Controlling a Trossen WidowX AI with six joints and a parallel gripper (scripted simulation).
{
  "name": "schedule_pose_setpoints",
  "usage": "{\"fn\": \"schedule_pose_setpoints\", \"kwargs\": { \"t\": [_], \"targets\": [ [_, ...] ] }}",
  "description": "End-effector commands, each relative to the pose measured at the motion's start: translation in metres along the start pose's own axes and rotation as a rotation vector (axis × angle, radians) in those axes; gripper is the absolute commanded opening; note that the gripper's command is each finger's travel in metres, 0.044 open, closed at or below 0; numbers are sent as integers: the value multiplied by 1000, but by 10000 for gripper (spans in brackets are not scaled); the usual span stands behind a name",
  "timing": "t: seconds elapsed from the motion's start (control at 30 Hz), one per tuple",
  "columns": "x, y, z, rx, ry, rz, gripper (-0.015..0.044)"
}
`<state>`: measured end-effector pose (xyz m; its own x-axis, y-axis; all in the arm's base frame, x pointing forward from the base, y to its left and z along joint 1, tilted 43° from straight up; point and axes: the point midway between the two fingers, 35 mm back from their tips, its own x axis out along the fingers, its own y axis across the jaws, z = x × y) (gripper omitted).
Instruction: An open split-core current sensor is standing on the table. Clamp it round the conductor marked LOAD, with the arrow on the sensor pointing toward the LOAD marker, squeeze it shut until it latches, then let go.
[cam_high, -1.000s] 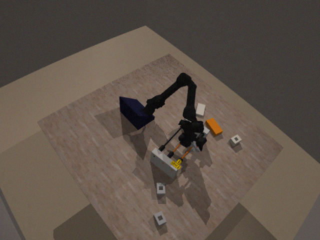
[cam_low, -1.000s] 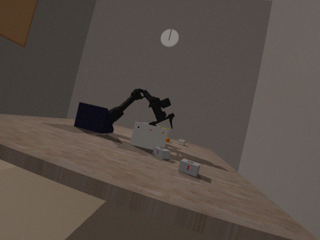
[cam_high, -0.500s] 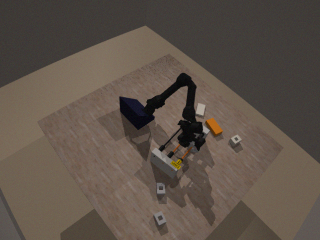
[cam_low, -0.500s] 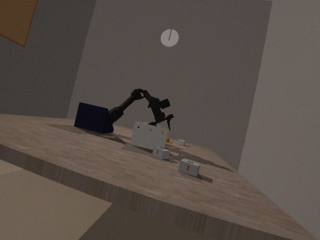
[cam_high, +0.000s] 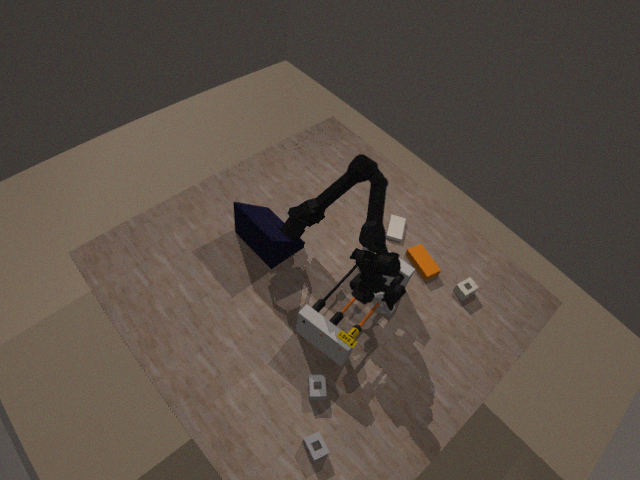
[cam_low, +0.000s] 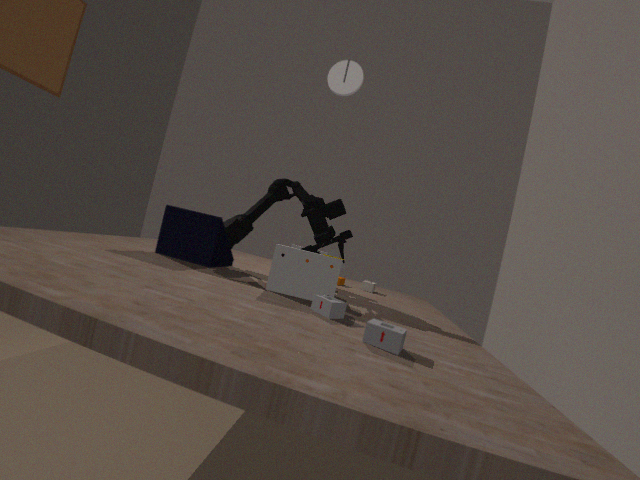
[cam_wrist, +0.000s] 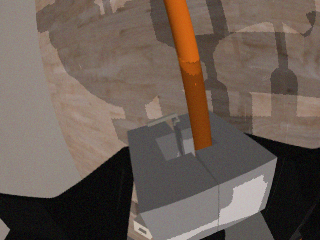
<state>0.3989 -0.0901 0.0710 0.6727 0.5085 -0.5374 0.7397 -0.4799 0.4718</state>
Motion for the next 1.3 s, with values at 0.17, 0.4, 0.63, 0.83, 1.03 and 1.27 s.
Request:
{"fn": "schedule_pose_setpoints", "kwargs": {
  "t": [0.17,0.4,0.63,0.83,1.03,1.27],
  "targets": [
    [-1,12,-2,-34,-3,30,0],
    [-1,12,-2,-34,-3,30,0],
    [-1,12,-2,-34,-3,30,0],
    [-1,12,-2,-34,-3,30,0],
    [-1,12,-2,-34,-3,30,0],
    [-1,12,-2,-34,-3,30,0]
  ]
}}
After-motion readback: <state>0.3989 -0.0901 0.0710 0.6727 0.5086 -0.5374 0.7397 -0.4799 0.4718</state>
